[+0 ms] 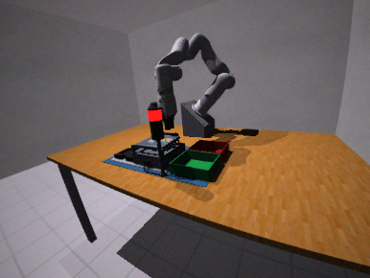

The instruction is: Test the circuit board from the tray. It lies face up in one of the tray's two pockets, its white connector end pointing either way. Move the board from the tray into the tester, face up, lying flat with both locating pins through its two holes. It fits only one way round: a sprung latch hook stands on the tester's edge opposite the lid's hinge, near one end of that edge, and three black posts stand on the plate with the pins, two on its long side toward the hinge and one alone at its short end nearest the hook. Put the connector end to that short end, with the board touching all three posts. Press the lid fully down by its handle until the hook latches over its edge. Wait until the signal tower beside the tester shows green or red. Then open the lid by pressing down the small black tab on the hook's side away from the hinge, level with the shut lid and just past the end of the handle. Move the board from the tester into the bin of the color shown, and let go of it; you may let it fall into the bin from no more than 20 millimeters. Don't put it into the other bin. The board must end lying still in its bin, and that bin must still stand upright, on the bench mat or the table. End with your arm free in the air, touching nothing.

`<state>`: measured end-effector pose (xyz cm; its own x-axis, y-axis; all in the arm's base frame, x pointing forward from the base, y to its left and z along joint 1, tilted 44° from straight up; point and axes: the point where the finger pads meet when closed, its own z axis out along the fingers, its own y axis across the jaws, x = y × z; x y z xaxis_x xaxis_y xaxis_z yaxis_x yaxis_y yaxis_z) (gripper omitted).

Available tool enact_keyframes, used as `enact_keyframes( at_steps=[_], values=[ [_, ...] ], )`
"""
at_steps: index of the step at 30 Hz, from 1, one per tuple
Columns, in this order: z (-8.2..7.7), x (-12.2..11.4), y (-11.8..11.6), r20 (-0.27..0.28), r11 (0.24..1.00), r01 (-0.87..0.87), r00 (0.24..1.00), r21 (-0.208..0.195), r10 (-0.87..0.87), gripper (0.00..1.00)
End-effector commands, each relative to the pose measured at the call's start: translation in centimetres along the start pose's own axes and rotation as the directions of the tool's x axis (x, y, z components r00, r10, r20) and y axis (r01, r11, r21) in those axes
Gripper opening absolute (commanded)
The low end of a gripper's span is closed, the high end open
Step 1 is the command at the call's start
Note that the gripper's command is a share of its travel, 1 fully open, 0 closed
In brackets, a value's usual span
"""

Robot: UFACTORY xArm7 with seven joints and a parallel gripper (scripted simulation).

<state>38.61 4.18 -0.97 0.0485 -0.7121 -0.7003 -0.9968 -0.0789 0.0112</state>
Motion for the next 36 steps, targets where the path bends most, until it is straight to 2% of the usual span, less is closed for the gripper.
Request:
enact_keyframes(
  at_steps=[1, 17, 36],
  values=[
    [-0.1, 0.1, -0.1, -0.002, 1.0, 0.0, 1.0, 0.003, 0.0, 0.27],
    [1.1, 0.1, -0.2, -0.002, 1.0, 0.0, 1.0, 0.003, 0.0, 0.27],
    [1.4, 0.1, -0.3, -0.002, 1.0, 0.0, 1.0, 0.003, 0.0, 0.27]
  ],
)
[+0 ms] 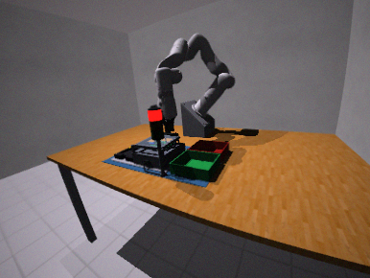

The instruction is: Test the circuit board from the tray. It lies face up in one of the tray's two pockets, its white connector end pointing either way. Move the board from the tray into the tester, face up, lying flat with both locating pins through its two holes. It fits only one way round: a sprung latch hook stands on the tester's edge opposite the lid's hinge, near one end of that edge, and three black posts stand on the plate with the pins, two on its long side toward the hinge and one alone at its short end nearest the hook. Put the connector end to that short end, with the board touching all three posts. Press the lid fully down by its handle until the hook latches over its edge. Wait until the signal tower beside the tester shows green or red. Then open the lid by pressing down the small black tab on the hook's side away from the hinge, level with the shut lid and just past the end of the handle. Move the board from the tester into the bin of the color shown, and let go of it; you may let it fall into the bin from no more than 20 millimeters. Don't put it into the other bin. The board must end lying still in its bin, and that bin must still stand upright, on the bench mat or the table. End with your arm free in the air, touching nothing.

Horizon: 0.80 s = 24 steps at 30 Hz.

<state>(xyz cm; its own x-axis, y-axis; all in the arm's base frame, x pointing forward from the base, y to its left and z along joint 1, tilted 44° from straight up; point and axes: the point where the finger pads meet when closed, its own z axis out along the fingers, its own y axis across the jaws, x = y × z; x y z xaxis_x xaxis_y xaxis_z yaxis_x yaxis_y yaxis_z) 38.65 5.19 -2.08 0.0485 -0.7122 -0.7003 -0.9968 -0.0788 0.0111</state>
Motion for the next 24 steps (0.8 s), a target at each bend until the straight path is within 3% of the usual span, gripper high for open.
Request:
enact_keyframes(
  at_steps=[1, 13, 24],
  values=[
    [0.0, 0.1, -0.1, -0.002, 1.0, 0.0, 1.0, 0.003, 0.0, 0.27],
    [2.3, 0.1, -0.1, -0.002, 1.0, 0.0, 1.0, 0.003, 0.0, 0.27],
    [2.5, 0.1, -0.1, -0.002, 1.0, 0.0, 1.0, 0.003, 0.0, 0.27]
  ],
)
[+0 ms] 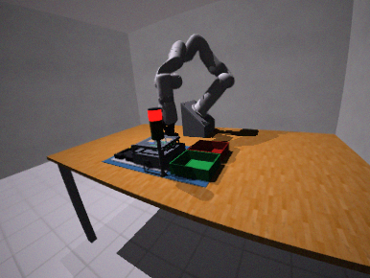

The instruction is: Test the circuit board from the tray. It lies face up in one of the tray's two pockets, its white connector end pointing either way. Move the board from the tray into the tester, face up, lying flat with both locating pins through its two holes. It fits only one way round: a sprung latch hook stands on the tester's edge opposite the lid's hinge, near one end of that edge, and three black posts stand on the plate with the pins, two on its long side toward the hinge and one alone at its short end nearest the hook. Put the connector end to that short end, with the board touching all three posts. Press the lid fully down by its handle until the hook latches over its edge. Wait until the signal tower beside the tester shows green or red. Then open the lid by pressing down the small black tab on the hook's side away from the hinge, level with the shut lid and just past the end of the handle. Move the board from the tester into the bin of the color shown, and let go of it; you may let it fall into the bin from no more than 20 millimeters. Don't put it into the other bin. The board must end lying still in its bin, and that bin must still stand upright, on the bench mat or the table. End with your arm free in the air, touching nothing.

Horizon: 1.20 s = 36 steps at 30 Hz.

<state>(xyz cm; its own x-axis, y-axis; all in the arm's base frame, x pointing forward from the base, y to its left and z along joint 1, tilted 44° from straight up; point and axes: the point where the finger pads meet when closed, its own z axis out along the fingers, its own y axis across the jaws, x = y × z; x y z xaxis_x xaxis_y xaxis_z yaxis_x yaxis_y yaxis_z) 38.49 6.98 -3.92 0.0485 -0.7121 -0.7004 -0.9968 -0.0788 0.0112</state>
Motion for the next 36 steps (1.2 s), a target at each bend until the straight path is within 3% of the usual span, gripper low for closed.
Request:
enact_keyframes(
  at_steps=[1, 2, 36],
  values=[
    [-0.1, 0.06, -0.13, -0.002, 1.0, 0.0, 1.0, 0.003, 0.0, 0.27],
    [-0.1, 0.06, -0.13, -0.002, 1.0, 0.0, 1.0, 0.003, 0.0, 0.0],
    [-0.1, 0.06, -0.13, -0.002, 1.0, 0.0, 1.0, 0.003, 0.0, 0.0]
  ],
)
